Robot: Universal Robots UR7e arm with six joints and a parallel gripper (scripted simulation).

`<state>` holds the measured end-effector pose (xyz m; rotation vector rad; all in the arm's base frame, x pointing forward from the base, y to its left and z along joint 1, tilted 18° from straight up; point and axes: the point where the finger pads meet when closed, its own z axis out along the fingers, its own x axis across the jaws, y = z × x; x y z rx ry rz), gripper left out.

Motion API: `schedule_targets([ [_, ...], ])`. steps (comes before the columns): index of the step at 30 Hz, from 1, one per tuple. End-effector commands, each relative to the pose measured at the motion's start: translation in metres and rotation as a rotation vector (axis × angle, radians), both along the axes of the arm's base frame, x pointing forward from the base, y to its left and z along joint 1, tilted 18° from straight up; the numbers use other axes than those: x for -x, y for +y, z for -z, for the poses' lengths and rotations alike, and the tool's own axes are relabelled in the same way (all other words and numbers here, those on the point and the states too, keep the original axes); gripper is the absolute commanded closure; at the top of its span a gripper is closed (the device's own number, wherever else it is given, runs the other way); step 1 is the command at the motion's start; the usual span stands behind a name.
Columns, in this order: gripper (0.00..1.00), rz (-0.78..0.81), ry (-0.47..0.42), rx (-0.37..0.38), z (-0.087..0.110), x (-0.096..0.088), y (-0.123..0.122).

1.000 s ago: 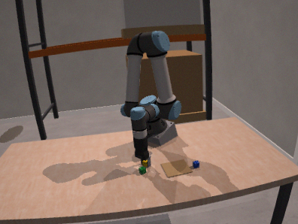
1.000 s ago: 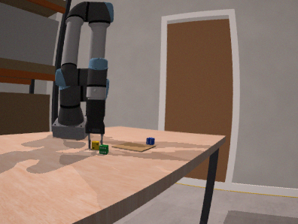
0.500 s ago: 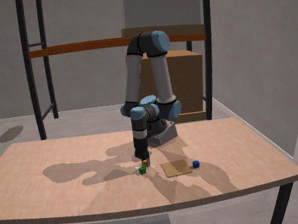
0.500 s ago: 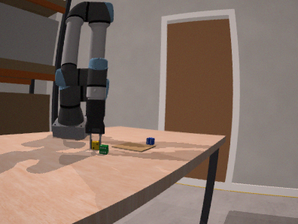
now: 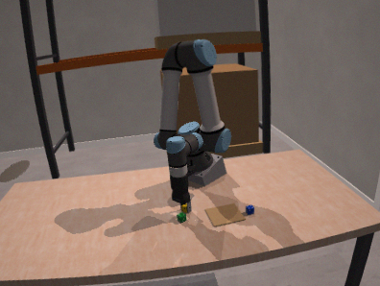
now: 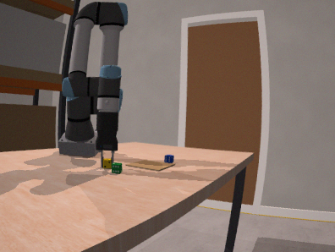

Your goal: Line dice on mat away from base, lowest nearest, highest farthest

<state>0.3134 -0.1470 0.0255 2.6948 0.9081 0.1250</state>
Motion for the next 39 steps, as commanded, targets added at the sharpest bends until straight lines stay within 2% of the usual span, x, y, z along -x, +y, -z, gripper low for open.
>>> schedule_targets([
  [1,0.43,0.0,-0.001,0.001,0.0,0.0,0.0],
  [13,0.43,0.0,-0.001,0.001,-0.001,0.0,0.0],
  [23,0.43,0.0,-0.001,0.001,-0.01,0.002,0.002],
  [39,0.43,0.0,-0.001,0.001,-0.056,0.01,0.015],
])
